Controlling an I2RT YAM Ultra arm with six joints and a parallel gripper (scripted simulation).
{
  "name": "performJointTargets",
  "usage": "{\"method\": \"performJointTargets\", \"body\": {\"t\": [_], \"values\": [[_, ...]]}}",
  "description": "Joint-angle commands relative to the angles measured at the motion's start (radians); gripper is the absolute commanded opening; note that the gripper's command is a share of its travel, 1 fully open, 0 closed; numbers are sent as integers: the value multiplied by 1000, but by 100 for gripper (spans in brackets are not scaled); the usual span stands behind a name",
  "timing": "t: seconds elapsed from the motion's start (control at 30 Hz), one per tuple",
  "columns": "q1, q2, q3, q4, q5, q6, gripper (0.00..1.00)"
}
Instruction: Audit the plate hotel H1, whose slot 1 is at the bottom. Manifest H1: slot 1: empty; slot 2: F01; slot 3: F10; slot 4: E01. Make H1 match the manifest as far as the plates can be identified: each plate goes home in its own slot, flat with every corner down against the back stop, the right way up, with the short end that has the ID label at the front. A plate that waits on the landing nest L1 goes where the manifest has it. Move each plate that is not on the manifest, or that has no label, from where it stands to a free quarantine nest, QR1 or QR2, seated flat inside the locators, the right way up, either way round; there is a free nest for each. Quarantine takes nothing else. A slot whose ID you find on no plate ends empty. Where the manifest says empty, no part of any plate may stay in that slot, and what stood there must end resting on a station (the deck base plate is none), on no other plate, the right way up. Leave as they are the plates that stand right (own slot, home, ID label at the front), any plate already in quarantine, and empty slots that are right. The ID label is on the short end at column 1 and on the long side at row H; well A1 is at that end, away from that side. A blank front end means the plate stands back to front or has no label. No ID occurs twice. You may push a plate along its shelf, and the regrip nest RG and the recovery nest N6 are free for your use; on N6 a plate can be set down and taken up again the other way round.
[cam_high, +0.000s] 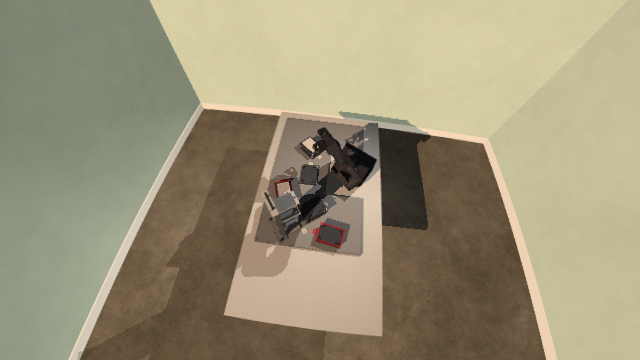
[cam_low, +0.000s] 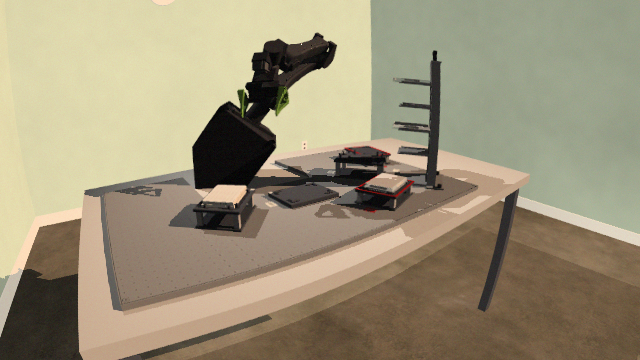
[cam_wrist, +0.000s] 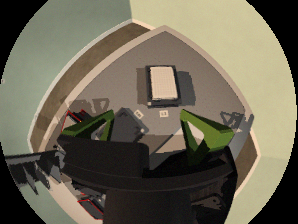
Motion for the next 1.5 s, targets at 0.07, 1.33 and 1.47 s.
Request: {"method": "performJointTargets", "body": {"t": [0.07, 1.33, 1.47], "values": [[-61, 37, -15, 35, -56, -91, 100], [-233, 328, -141, 307, -148, -293, 100], [-189, 366, -190, 430, -126, -241, 100]]}}
